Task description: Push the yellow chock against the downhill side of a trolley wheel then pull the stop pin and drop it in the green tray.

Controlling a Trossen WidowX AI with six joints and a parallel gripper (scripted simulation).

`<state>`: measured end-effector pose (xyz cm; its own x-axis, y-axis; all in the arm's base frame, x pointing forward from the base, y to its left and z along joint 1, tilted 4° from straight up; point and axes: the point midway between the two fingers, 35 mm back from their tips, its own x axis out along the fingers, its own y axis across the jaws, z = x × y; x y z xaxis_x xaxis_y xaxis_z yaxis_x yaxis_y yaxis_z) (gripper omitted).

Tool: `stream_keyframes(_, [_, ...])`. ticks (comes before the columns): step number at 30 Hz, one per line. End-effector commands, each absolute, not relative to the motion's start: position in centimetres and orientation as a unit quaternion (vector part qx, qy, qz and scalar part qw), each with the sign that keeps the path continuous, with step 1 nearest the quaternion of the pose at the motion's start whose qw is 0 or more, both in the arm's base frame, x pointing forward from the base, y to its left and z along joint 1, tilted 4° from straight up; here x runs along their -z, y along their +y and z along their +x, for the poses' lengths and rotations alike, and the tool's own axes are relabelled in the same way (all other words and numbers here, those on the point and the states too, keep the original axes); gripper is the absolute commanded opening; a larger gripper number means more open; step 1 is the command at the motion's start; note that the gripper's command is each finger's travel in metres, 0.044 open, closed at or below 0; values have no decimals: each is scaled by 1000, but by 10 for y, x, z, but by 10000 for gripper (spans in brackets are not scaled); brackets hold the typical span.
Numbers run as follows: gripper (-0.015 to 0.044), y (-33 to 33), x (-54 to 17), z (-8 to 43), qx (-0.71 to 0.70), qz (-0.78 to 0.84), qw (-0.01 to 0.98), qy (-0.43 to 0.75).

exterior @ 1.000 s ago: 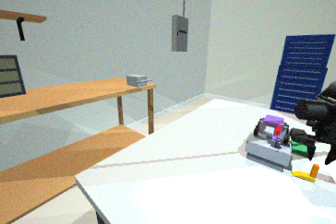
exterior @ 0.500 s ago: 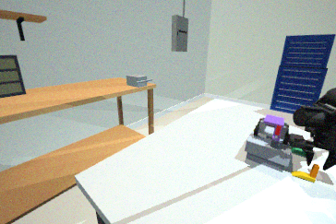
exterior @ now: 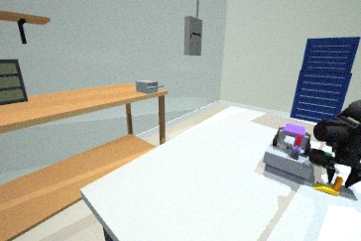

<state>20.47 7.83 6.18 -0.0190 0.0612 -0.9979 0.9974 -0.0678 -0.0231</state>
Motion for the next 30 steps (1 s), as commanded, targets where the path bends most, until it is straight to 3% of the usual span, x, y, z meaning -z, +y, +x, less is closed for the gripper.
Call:
stream_keyframes(1, [190,79,-54,204,508,527,460,503])
stream_keyframes(4, [190,79,-52,204,508,527,460,503])
stream_keyframes(9, [59,79,-56,204,507,526,462,503])
stream_keyframes(17, [0,79,-57,204,507,526,462,503])
stream_keyframes(30, [0,75,-101,204,508,527,460,503])
